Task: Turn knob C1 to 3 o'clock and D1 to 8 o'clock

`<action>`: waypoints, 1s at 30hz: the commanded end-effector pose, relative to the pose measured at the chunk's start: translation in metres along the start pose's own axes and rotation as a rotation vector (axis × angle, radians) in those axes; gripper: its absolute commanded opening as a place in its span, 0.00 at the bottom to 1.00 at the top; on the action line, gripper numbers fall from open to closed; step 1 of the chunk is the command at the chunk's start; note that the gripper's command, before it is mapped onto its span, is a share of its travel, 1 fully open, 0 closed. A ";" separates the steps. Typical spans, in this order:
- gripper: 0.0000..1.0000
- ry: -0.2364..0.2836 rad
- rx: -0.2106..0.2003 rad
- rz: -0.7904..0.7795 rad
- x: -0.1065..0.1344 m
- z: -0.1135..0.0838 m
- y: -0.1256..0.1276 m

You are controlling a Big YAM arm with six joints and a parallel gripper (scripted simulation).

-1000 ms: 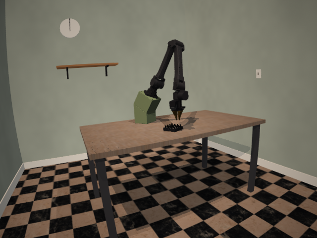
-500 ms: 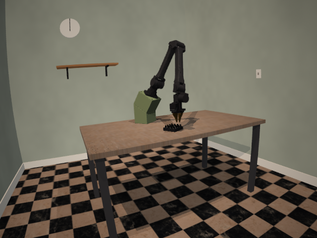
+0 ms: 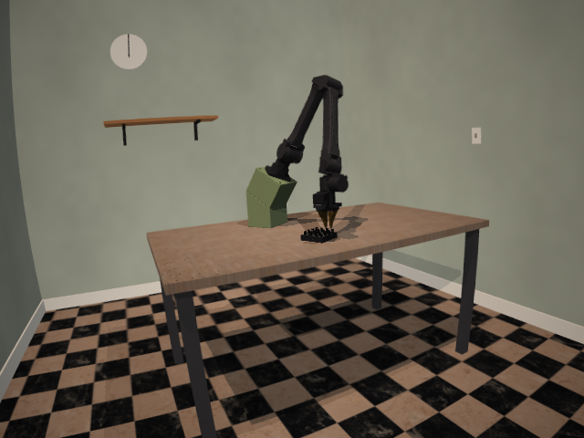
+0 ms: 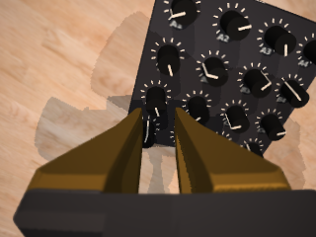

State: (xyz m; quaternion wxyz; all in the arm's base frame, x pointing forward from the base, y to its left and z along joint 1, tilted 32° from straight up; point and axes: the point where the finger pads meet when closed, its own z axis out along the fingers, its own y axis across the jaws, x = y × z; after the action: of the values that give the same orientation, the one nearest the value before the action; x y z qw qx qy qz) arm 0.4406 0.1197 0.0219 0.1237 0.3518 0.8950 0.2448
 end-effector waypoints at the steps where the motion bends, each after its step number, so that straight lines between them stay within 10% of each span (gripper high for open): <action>1: 0.18 -0.019 -0.022 -0.005 -0.007 0.002 0.013; 30: 0.18 -0.020 -0.025 -0.009 -0.006 0.001 0.014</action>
State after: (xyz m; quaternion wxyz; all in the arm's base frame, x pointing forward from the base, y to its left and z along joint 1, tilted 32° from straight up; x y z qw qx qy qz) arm 0.4420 0.1200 0.0208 0.1248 0.3520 0.8947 0.2452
